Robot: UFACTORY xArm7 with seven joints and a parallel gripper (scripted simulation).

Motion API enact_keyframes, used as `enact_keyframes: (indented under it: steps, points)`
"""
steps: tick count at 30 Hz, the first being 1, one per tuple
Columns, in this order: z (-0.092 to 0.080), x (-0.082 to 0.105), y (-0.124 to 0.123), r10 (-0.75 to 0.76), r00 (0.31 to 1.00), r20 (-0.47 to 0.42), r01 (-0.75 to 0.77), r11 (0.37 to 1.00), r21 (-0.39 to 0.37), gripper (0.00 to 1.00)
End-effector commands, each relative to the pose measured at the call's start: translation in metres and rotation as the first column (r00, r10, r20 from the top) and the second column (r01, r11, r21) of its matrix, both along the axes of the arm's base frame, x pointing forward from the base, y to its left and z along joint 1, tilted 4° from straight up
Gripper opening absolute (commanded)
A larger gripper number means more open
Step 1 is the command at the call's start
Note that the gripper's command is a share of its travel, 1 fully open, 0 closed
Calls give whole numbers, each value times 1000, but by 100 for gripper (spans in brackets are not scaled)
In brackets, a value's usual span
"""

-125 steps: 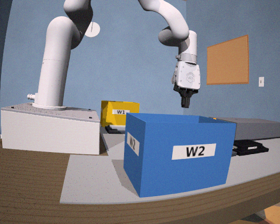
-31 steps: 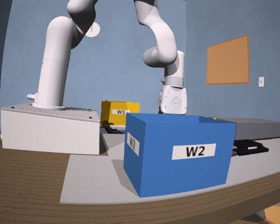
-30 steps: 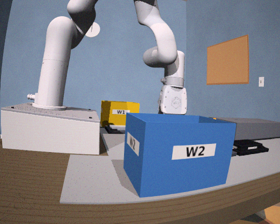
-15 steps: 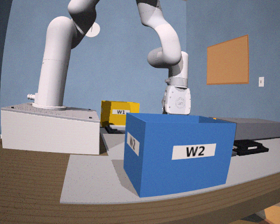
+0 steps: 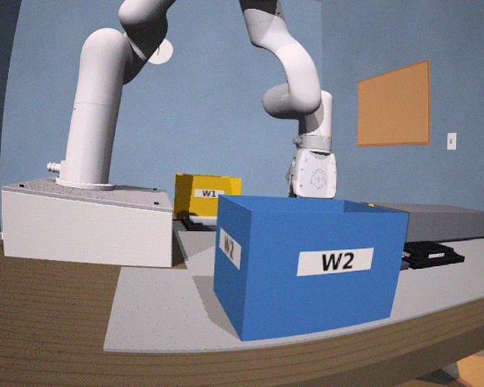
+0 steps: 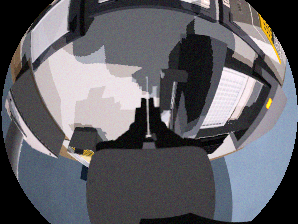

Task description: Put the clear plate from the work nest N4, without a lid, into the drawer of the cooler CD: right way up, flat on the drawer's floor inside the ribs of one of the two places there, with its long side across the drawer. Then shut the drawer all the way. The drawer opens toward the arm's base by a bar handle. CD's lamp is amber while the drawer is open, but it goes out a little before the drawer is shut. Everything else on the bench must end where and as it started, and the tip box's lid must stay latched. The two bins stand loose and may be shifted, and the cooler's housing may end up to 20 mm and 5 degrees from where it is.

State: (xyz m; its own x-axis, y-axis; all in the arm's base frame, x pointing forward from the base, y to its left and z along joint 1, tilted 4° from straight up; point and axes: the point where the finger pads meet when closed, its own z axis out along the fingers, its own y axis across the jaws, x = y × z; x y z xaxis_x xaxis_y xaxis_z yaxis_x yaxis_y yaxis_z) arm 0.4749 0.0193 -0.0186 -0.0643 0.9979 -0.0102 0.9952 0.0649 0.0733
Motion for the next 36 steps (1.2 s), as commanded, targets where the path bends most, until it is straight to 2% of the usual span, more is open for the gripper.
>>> enact_keyframes:
  steps: [1,16,36]
  points:
    - [2,3,0,0,1000,5,0,1000,0,0]
    - [4,28,2,0,1000,5,0,1000,0,0]
    - [5,47,3,0,1000,5,0,1000,0,0]
